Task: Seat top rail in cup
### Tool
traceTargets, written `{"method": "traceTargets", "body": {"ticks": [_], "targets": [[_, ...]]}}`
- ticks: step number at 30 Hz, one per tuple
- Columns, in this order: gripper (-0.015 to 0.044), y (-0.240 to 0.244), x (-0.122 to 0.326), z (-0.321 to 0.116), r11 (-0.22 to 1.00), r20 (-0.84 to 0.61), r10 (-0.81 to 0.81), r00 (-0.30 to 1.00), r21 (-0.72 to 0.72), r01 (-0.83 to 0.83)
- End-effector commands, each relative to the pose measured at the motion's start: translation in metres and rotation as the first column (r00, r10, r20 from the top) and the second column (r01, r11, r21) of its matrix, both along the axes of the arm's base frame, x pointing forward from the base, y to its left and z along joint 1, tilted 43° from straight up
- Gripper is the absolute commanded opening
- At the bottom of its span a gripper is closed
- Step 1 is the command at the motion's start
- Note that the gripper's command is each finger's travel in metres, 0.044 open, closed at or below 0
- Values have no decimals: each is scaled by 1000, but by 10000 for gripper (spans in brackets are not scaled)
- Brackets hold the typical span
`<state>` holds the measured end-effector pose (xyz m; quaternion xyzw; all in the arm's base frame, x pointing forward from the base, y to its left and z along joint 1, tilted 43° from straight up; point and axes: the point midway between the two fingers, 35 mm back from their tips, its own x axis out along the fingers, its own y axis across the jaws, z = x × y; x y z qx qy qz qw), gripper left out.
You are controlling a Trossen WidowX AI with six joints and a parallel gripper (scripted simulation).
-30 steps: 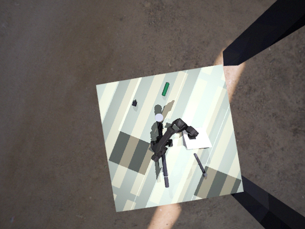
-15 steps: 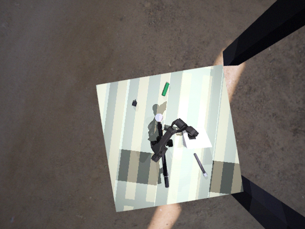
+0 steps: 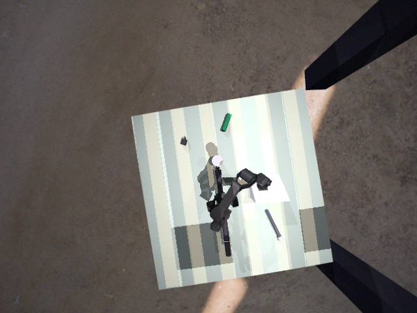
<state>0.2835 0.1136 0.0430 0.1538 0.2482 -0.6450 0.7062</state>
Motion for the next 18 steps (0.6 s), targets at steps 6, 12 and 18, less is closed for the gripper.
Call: {"method": "traceTargets", "body": {"ticks": [6, 12, 18], "targets": [[440, 32, -6, 22, 994, 33, 72, 997, 78, -75], [440, 32, -6, 22, 994, 33, 72, 997, 78, -75], [440, 32, -6, 22, 994, 33, 72, 997, 78, -75]]}}
